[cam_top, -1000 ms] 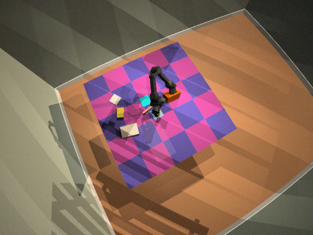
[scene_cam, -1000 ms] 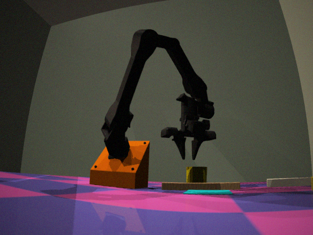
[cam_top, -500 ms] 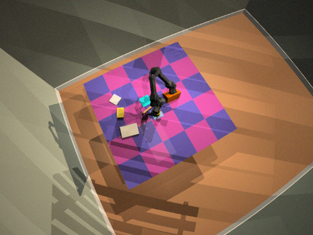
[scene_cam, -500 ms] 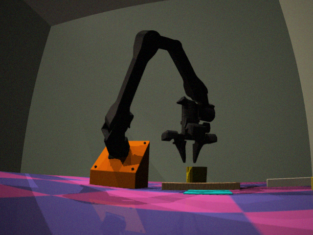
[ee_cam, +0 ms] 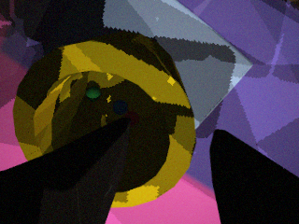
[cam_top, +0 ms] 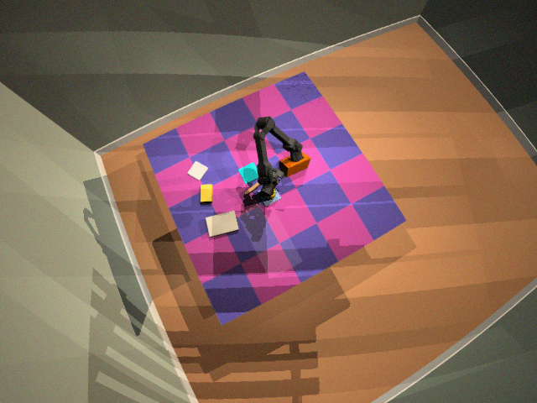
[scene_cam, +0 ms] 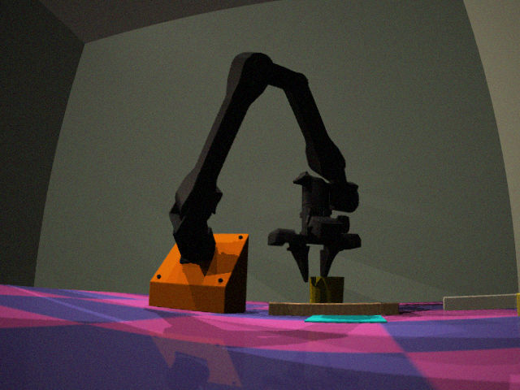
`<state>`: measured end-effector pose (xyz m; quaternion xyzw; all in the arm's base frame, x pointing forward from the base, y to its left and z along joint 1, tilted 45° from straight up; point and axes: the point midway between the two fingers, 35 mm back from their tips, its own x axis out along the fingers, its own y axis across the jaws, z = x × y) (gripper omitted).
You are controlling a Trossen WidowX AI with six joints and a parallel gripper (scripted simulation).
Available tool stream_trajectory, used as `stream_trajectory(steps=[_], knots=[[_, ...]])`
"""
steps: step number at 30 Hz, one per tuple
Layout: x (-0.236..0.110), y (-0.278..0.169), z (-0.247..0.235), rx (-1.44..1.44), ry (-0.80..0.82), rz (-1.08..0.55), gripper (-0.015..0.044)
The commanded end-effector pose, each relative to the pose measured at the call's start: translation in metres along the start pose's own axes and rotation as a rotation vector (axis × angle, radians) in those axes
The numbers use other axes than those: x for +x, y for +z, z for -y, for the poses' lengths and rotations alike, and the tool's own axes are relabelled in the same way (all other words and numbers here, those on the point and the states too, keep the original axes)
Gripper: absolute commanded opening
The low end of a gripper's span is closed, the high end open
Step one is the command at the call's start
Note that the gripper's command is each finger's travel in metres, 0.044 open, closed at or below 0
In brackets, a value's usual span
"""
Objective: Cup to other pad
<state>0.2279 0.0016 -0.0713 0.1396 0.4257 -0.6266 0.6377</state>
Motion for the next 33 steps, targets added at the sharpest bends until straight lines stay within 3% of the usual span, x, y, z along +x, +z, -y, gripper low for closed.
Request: stream_trajectory(steps=[1,18,33], knots=[[0.007,0.0,0.001,-0.007,-0.002,0.005,0.0167],[0.028,0.0,0.003,-0.006,-0.004,0.007,0.0167],[0.026,0.0,0.003,-0.001,-0.004,0.003,0.0067]])
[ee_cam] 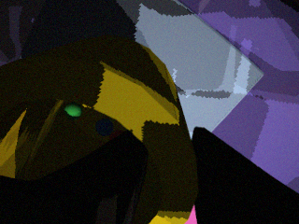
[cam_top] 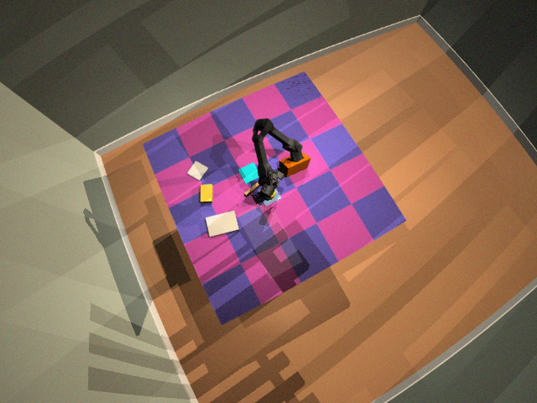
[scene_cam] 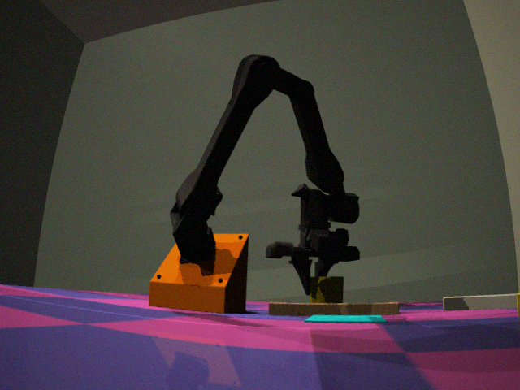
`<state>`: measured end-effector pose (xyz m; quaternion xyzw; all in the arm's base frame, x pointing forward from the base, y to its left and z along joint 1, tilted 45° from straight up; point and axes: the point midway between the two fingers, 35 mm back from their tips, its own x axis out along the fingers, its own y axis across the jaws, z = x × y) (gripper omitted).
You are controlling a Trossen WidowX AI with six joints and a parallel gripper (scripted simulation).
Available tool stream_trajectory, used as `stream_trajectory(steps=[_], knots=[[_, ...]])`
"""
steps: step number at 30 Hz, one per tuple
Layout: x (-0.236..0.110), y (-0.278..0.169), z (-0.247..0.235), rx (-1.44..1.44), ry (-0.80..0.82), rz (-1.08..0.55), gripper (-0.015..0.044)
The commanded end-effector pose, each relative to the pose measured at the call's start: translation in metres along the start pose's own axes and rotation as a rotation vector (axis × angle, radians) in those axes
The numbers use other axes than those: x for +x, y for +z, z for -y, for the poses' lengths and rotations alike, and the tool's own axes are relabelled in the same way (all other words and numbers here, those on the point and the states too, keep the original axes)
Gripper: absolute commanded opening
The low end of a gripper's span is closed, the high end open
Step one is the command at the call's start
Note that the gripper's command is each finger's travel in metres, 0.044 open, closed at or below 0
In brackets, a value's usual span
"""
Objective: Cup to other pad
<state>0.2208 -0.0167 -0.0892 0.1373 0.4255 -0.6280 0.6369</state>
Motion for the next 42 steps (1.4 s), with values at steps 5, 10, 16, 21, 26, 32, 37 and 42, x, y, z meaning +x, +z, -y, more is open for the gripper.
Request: stream_trajectory(steps=[5,10,16,21,26,32,37,42], knots=[[0.0,0.0,0.0,0.001,0.0,0.0,0.0033],[-0.001,0.0,0.0,0.001,0.0,0.0,0.0],[-0.017,0.0,-0.001,-0.002,0.002,0.0,0.0],[-0.037,0.0,0.0,-0.004,0.002,0.001,0.0],[-0.048,0.0,0.001,-0.005,0.002,0.002,0.0],[-0.043,-0.001,0.0,-0.012,0.002,0.006,0.0],[-0.043,-0.001,0.0,-0.012,0.002,0.006,0.0],[-0.043,0.0,0.001,-0.012,0.002,0.006,0.0]])
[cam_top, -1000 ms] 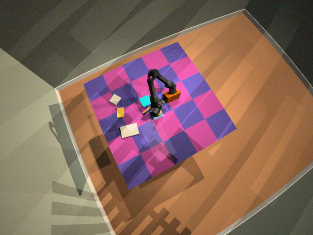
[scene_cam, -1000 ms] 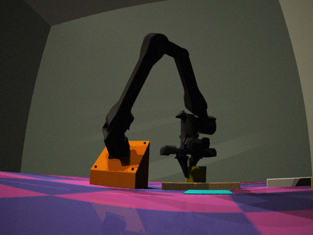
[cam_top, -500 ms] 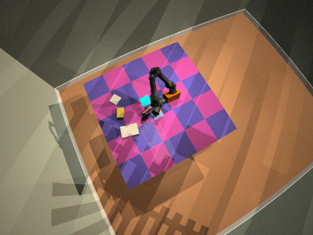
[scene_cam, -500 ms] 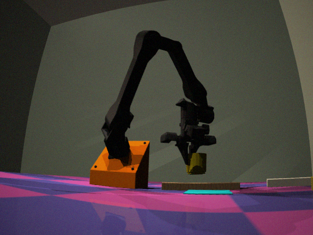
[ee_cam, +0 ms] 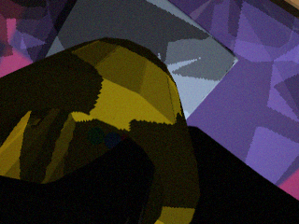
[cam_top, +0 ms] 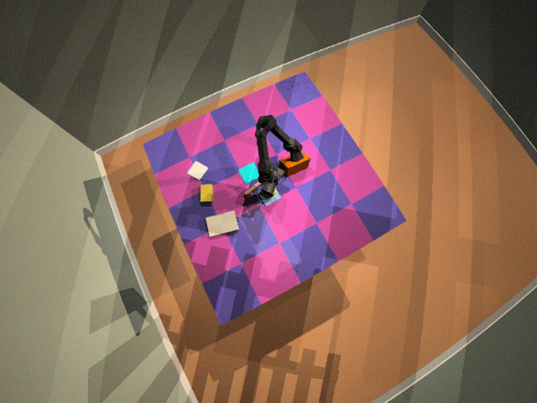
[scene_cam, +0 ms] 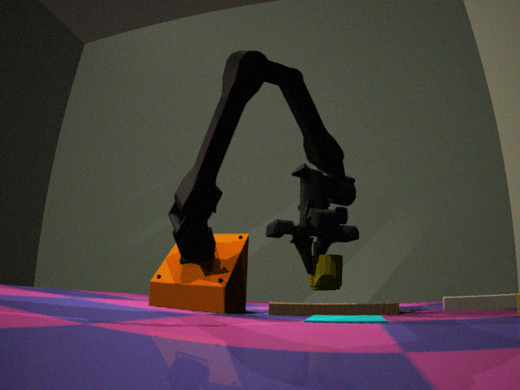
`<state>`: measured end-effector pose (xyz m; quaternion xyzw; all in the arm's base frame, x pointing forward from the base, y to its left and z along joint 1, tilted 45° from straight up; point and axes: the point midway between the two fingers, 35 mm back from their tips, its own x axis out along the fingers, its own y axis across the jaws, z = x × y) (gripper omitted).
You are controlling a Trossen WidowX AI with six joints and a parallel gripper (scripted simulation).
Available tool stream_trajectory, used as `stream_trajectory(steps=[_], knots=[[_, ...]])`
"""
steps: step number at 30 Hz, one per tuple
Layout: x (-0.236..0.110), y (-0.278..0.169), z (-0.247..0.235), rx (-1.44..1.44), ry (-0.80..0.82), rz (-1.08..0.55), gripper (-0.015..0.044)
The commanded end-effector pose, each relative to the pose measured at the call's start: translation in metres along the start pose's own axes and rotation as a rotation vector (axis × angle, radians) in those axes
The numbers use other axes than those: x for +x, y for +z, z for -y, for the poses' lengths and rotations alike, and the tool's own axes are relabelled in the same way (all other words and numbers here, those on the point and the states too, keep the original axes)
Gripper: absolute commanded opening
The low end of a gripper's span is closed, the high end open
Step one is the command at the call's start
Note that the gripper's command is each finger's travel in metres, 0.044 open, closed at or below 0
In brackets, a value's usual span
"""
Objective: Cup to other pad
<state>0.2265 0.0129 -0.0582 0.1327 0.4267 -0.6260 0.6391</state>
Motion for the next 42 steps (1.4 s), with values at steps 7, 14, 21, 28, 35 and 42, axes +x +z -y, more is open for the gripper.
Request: stream_trajectory(steps=[7,14,21,28,35,42], knots=[[0.0,0.011,0.003,0.0,0.001,-0.001,0.0],[0.0,0.026,0.007,0.002,0.0,-0.001,0.0],[-0.001,0.042,0.012,0.003,0.0,-0.001,0.0],[-0.001,0.058,0.016,0.004,-0.001,-0.001,0.0],[-0.001,0.075,0.021,0.004,-0.001,0.0,0.0],[-0.002,0.092,0.026,0.004,-0.002,0.001,0.0]])
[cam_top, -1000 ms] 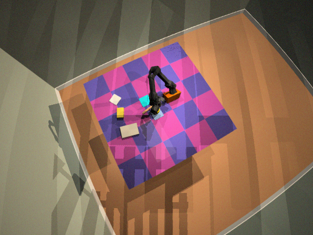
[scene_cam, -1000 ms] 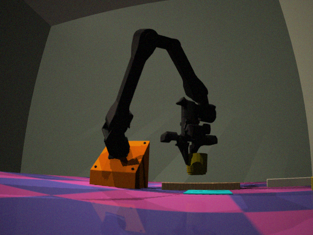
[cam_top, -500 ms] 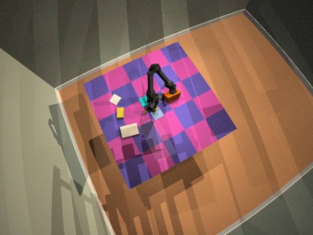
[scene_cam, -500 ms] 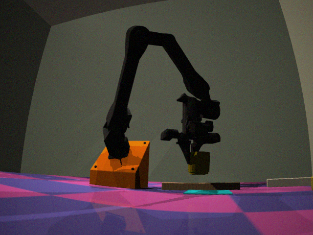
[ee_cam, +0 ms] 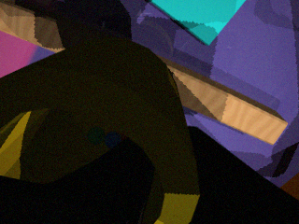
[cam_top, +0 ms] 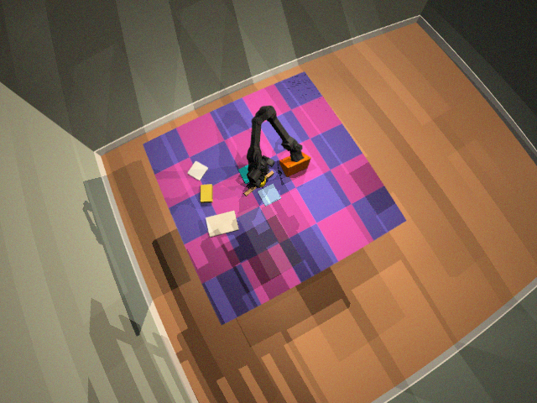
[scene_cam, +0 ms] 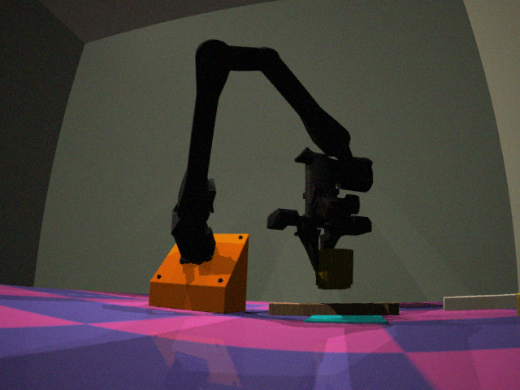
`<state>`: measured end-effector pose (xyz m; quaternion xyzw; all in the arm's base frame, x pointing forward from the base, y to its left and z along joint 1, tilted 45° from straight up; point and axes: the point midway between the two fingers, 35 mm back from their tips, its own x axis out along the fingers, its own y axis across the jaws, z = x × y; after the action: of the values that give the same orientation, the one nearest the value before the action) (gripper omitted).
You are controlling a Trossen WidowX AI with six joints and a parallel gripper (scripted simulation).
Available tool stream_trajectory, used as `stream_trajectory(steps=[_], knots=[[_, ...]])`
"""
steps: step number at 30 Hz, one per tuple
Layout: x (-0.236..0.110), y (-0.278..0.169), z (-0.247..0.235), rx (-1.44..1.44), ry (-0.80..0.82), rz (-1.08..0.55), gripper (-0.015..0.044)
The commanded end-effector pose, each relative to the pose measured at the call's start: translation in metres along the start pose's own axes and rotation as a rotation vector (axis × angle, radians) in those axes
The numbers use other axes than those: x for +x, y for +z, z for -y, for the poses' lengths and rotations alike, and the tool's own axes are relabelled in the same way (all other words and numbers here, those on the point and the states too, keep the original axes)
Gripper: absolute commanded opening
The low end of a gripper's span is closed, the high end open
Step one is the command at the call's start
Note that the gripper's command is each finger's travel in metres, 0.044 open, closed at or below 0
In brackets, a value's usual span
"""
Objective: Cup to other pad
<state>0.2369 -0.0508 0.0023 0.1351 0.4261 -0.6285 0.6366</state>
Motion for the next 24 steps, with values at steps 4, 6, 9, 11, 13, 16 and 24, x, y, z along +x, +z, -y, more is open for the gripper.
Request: stream_trajectory(steps=[4,6,9,11,13,16,24], knots=[[-0.001,0.017,0.005,-0.003,0.002,0.005,0.0],[-0.001,0.022,0.007,-0.002,0.002,0.005,0.0],[-0.002,0.03,0.009,-0.002,0.002,0.005,0.0],[-0.002,0.035,0.01,-0.002,0.002,0.006,0.0],[-0.002,0.04,0.012,-0.002,0.002,0.006,0.0],[-0.002,0.047,0.014,-0.002,0.001,0.006,0.0],[-0.003,0.067,0.021,-0.002,0.001,0.007,0.0]])
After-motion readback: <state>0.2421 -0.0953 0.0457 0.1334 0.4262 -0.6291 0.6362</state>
